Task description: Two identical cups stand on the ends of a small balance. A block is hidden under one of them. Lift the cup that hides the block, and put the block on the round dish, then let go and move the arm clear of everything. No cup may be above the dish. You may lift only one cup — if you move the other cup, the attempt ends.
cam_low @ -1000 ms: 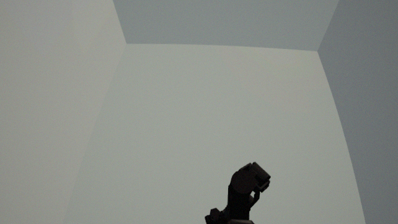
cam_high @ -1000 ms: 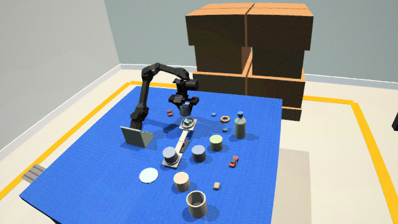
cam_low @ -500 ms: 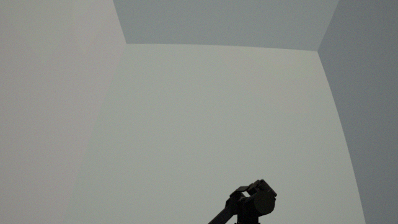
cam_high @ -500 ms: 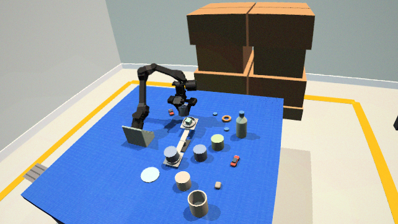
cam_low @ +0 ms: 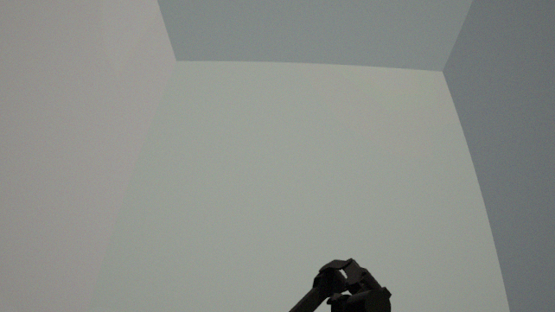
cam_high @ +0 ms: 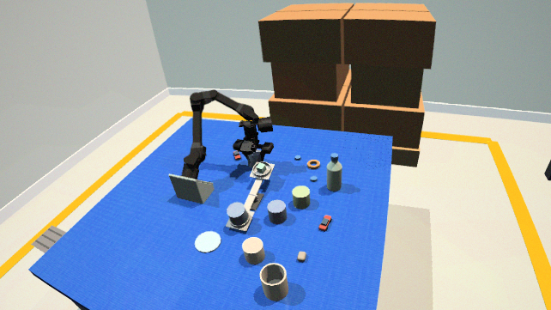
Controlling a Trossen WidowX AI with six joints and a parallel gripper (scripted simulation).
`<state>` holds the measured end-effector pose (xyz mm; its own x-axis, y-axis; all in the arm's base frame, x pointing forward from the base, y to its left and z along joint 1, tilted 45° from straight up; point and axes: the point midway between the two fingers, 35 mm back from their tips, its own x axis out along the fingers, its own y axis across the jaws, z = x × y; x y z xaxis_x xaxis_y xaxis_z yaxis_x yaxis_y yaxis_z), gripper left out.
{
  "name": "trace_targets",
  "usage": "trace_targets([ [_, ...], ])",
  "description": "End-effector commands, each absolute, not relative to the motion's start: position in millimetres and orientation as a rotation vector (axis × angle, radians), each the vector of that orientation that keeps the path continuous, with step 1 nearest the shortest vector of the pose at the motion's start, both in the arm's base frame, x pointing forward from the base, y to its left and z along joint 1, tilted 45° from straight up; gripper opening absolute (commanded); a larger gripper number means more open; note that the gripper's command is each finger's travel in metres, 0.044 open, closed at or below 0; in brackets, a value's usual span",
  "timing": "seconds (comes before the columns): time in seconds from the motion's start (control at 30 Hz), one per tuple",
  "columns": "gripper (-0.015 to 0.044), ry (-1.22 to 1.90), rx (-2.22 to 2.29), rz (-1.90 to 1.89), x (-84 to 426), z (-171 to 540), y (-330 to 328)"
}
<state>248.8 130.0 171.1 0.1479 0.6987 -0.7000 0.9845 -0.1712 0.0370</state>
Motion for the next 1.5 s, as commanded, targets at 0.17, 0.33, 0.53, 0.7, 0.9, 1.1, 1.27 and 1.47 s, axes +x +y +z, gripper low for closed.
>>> trace_targets([
  [0.17, 0.0, 1.592, 1.941, -0.763, 251.8, 162.3, 136.3],
  [0.33, 0.0026, 1.6, 1.937, -0.756, 251.5, 161.0, 139.6],
  [0.53, 0.0184, 1.6, 1.937, -0.756, 251.5, 161.0, 139.6],
  [0.7, 0.0315, 1.6, 1.937, -0.756, 251.5, 161.0, 139.6],
  [0.9, 0.044, 1.595, 1.935, -0.762, 250.2, 174.2, 124.7],
  [1.1, 0.044, 1.591, 1.939, -0.766, 243.9, 197.8, 100.9],
  [1.27, 0.0335, 1.528, 1.944, -0.74, 248.1, 197.0, 88.2],
  [1.47, 0.026, 1.402, 1.99, -0.618, 259.2, 218.3, 66.1],
])
